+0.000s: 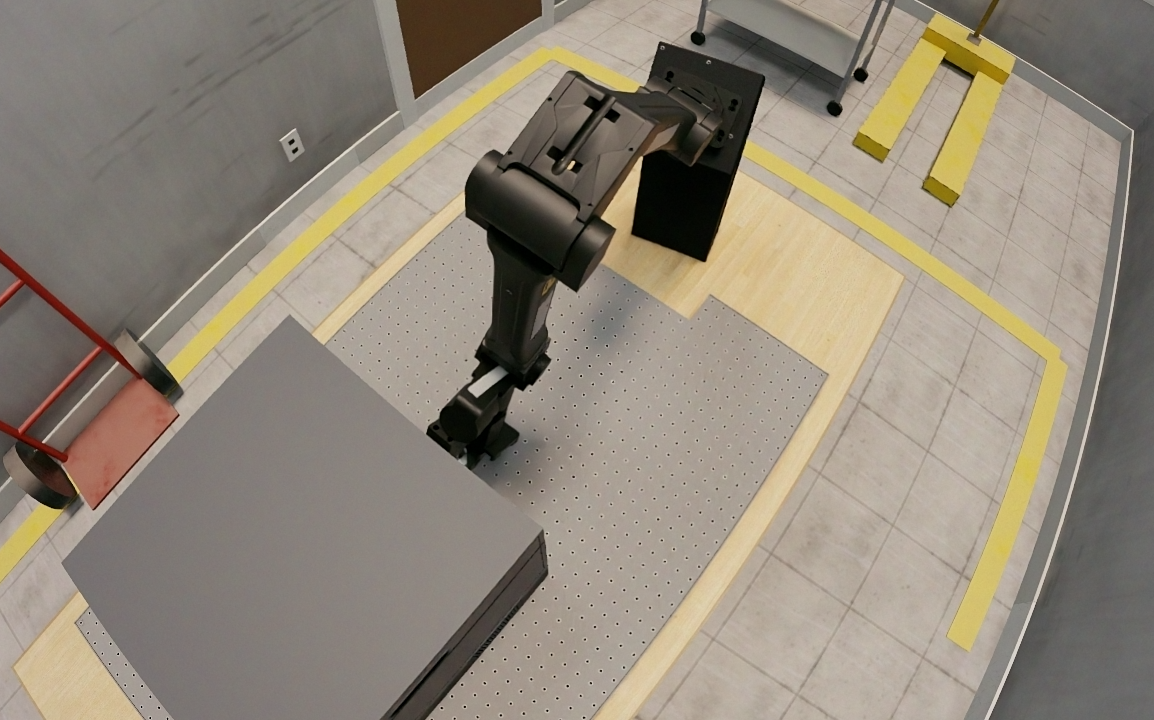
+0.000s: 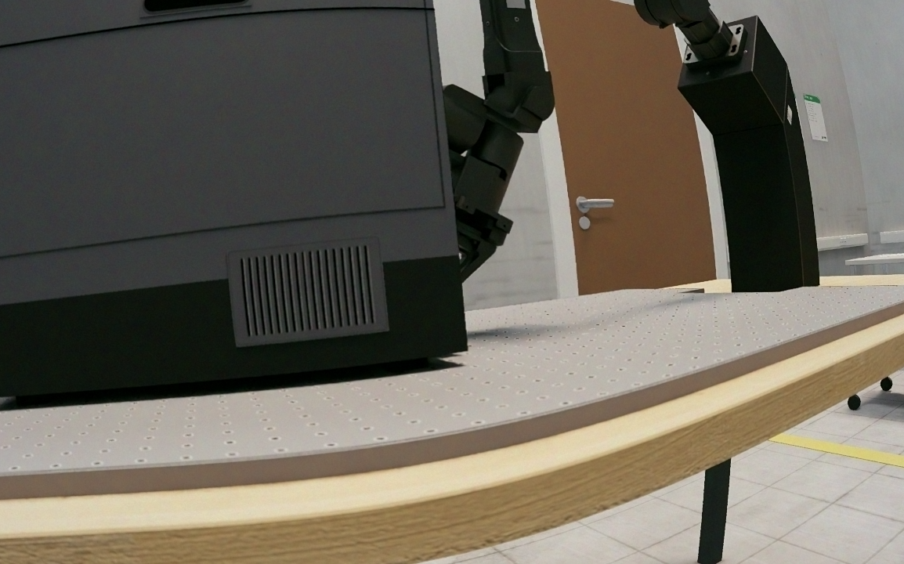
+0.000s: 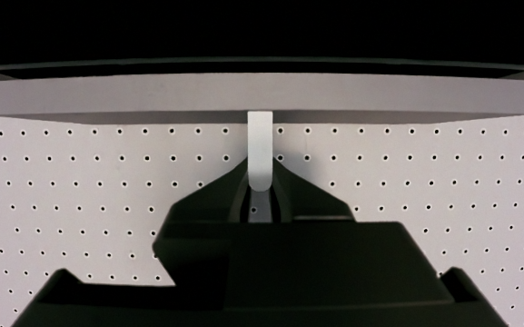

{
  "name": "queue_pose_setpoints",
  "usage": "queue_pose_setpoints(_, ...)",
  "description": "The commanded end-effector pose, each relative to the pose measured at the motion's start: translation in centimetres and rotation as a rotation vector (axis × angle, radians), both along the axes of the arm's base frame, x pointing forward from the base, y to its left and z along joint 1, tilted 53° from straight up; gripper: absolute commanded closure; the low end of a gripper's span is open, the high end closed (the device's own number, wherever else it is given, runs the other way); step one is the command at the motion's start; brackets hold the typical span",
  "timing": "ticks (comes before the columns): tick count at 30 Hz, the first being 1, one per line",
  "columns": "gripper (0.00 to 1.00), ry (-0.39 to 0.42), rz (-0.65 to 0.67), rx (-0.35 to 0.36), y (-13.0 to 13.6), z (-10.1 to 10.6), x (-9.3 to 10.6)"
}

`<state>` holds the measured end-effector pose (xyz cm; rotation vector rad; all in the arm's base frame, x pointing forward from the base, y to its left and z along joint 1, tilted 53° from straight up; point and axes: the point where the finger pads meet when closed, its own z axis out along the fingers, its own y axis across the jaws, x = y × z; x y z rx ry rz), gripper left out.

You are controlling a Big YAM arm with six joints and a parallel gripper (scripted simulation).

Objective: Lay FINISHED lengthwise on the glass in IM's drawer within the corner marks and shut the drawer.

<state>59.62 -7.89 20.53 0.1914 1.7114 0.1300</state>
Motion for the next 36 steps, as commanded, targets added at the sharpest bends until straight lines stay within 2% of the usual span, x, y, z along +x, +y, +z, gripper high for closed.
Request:
queue_pose_setpoints(1,0.92,-0.024,-0.015,0.001,-0.93,0.94,1.03)
queue_pose_setpoints(26,0.92,-0.01,-0.016,0.004,-1.0,0.77,1.04)
queue_pose_setpoints(36,0.92,-0.025,-0.017,0.0,-1.17,1.74,1.69)
